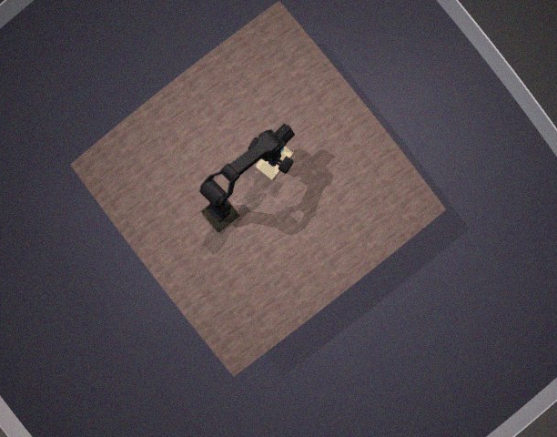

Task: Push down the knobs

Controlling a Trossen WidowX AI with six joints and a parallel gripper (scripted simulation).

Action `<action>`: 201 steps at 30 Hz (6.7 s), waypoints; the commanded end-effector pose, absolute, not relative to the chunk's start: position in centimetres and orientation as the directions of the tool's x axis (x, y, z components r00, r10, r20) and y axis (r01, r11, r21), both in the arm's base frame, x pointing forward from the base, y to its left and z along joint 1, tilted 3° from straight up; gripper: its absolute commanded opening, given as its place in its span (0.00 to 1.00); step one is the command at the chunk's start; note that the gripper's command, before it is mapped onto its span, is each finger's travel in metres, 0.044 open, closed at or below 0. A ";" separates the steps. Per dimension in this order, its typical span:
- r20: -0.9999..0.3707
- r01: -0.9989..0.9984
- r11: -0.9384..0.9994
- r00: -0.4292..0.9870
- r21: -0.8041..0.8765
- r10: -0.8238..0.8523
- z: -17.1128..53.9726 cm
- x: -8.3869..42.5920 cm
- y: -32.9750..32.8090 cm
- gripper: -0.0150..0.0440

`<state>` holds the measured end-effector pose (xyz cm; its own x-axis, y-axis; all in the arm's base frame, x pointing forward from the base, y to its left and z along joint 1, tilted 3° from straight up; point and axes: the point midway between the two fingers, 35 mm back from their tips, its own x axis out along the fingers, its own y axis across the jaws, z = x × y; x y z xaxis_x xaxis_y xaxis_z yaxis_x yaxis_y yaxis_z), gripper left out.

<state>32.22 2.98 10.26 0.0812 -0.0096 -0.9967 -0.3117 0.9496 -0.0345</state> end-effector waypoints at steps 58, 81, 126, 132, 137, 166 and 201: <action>-0.997 -0.307 0.951 0.078 -0.040 -0.016 9.6 32.3 2.9 0.25; -0.997 -0.307 0.951 0.078 -0.040 -0.016 9.5 32.4 2.9 0.25; -0.997 -0.307 0.951 0.078 -0.039 -0.016 10.4 32.3 2.9 0.25; -0.997 -0.307 0.951 0.078 -0.039 -0.016 11.4 32.2 2.9 0.25; -0.997 -0.312 0.950 0.073 -0.033 -0.011 11.0 32.2 3.0 0.43; -0.990 -0.842 0.526 0.139 -0.119 -0.001 12.9 35.0 5.2 0.25; -0.994 -0.787 -0.612 0.110 -0.082 -0.007 15.1 37.3 5.3 0.25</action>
